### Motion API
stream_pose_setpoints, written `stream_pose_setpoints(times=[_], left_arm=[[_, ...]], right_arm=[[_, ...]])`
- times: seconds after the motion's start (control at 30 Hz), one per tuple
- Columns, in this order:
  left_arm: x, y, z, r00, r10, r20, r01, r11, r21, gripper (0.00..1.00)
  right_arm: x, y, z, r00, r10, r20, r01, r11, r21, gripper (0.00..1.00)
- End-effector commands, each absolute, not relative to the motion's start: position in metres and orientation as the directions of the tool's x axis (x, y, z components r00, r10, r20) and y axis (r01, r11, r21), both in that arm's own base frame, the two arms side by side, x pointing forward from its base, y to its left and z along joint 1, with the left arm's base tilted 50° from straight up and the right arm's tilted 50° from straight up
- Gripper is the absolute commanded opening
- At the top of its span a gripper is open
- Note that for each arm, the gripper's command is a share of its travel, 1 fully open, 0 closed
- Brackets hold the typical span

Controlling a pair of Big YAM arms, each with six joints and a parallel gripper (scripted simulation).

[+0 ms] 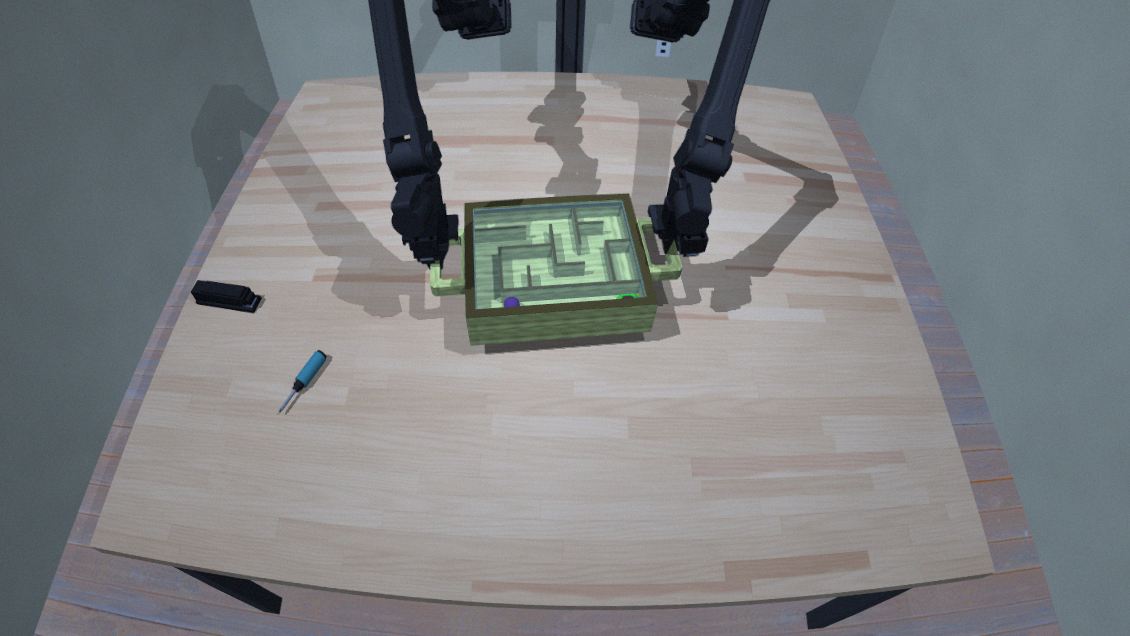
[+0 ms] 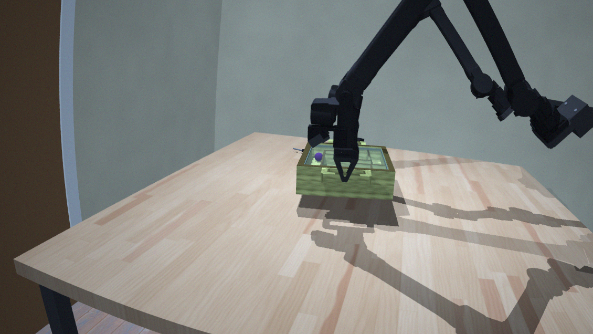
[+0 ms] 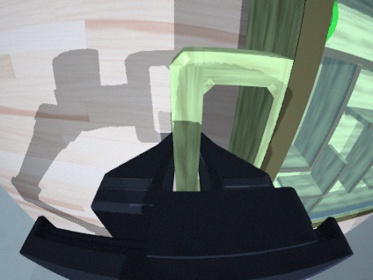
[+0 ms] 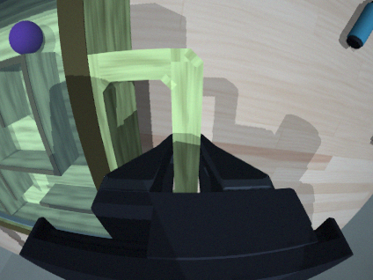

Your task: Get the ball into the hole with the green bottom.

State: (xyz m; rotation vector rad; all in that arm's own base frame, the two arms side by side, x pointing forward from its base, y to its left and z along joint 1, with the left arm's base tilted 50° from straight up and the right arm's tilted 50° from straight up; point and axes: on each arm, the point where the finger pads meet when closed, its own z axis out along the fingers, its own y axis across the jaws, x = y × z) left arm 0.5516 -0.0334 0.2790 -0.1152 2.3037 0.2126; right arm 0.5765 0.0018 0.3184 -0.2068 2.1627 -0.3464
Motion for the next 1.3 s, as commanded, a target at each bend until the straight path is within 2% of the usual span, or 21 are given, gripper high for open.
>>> stream_pose_setpoints(times=[0.0,0.1,0.33,0.43,0.9,1.13,1.27], left_arm=[[0.555,-0.06,0.358,-0.542,-0.019,-0.84,-0.147,0.986,0.072,0.0],[0.548,-0.057,0.325,-0.564,0.022,-0.825,-0.108,0.989,0.1,0.0],[0.548,-0.051,0.325,-0.531,0.025,-0.847,-0.101,0.991,0.092,0.0],[0.557,-0.038,0.346,-0.569,-0.002,-0.822,-0.106,0.992,0.071,0.0],[0.556,-0.058,0.361,-0.545,-0.017,-0.838,-0.129,0.99,0.064,0.0],[0.536,-0.058,0.33,-0.532,-0.002,-0.847,-0.162,0.982,0.1,0.0],[0.54,-0.053,0.342,-0.565,-0.008,-0.825,-0.156,0.983,0.097,0.0]], right_arm=[[0.585,0.001,0.383,-0.453,-0.293,-0.842,-0.011,0.946,-0.323,0.0],[0.57,0.018,0.376,-0.434,-0.311,-0.845,-0.023,0.942,-0.335,0.0],[0.562,0.02,0.379,-0.4,-0.317,-0.86,-0.006,0.939,-0.343,0.0],[0.559,0.025,0.398,-0.446,-0.274,-0.852,0.029,0.947,-0.319,0.0],[0.574,0.016,0.401,-0.432,-0.301,-0.85,-0.006,0.944,-0.331,0.0],[0.576,-0.002,0.368,-0.41,-0.296,-0.863,-0.028,0.95,-0.312,0.0],[0.575,0.022,0.381,-0.435,-0.267,-0.86,-0.036,0.96,-0.279,0.0]])
